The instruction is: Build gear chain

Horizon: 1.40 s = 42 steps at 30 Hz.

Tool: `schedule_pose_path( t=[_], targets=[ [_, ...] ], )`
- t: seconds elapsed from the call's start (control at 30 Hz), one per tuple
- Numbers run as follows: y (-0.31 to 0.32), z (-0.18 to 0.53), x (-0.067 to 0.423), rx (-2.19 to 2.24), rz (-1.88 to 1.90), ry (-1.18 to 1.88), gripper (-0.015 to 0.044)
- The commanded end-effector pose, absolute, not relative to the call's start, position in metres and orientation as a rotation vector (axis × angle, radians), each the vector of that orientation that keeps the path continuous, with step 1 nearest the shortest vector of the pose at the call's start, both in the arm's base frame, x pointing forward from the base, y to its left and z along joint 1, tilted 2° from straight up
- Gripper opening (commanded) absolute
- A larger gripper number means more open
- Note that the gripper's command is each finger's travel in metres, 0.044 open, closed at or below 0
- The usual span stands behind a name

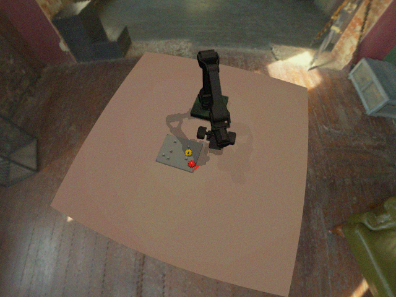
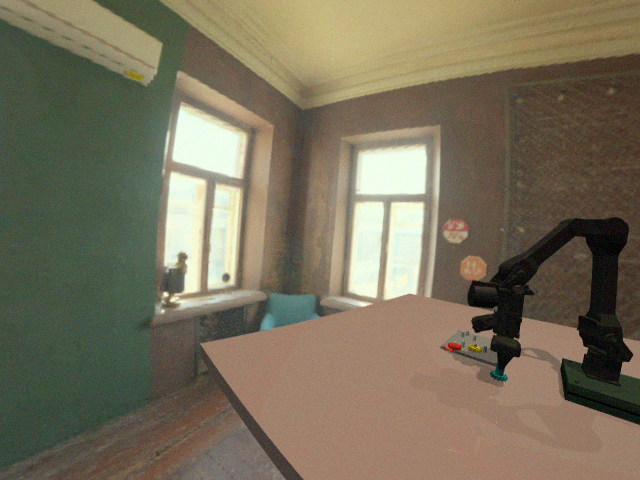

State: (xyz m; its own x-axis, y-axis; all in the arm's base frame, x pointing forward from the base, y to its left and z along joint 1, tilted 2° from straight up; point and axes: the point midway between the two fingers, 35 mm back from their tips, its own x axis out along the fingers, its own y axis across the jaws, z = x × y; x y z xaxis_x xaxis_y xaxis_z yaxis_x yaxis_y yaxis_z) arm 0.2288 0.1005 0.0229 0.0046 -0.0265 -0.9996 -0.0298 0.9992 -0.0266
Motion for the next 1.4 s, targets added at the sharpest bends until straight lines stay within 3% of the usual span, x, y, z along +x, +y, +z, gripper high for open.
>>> schedule_pose_path(
  t=[0.0, 1.37],
  targets=[
    [0.101, 0.027, 0.23, -0.047, 0.002, 1.567, 0.0],
    [0.108, 0.112, 0.245, -0.047, 0.004, 1.565, 0.0]
  ],
)
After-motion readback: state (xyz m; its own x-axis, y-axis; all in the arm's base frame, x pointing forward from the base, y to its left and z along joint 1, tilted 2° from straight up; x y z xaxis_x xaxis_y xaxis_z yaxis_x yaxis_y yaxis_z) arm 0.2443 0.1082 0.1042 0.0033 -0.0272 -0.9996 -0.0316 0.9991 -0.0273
